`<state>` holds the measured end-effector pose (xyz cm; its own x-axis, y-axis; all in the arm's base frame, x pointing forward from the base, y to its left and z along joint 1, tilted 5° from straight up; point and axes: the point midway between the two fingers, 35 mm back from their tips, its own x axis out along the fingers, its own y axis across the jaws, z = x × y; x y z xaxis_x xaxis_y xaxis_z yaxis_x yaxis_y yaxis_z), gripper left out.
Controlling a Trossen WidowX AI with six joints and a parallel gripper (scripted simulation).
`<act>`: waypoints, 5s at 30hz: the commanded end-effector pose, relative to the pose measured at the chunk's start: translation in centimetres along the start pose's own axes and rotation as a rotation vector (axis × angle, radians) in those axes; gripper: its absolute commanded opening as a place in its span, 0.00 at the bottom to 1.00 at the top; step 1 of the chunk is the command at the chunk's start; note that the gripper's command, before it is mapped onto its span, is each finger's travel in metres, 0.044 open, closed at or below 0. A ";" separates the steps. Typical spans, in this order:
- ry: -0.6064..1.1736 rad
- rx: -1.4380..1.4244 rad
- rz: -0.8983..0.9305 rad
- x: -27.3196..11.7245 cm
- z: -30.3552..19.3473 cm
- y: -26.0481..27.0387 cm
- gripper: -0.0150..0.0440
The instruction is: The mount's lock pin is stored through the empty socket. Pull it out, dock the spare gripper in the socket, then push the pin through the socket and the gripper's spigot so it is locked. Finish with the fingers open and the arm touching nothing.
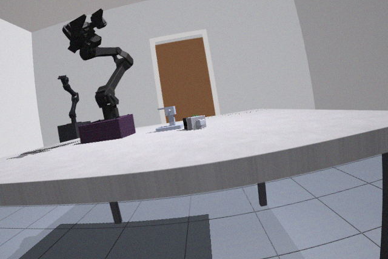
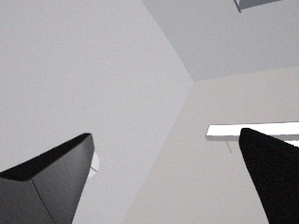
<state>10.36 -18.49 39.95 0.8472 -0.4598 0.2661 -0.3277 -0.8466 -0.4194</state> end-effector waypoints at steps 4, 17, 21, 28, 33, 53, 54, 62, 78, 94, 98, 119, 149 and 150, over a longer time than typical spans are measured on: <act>-0.017 0.194 -0.031 1.9 0.4 0.5 0.76; -0.374 1.037 0.080 12.5 10.7 -0.4 0.76; -0.548 1.191 0.207 14.3 16.1 -2.7 0.76; -0.876 1.290 0.503 13.7 26.2 -8.5 0.76; -1.090 1.210 0.740 10.1 32.6 -13.0 0.76; -1.353 0.314 1.194 -9.0 40.7 -21.0 0.76; -1.353 0.314 1.194 -9.0 40.7 -21.0 0.76; -1.352 0.314 1.194 -10.5 46.6 -18.0 0.76; -1.352 0.314 1.194 -10.9 48.6 -17.2 0.76; -1.352 0.314 1.194 -11.5 50.8 -16.1 0.76; -1.352 0.314 1.194 -11.7 51.4 -15.8 0.76; -1.352 0.314 1.194 -12.0 52.1 -15.3 0.26; -1.460 0.397 1.192 -12.6 51.7 -16.9 0.25; -1.460 0.397 1.192 -12.6 51.7 -17.0 0.25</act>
<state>26.89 15.22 -1.21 0.0033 0.0504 -0.9987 -0.9931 -0.1168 -0.0091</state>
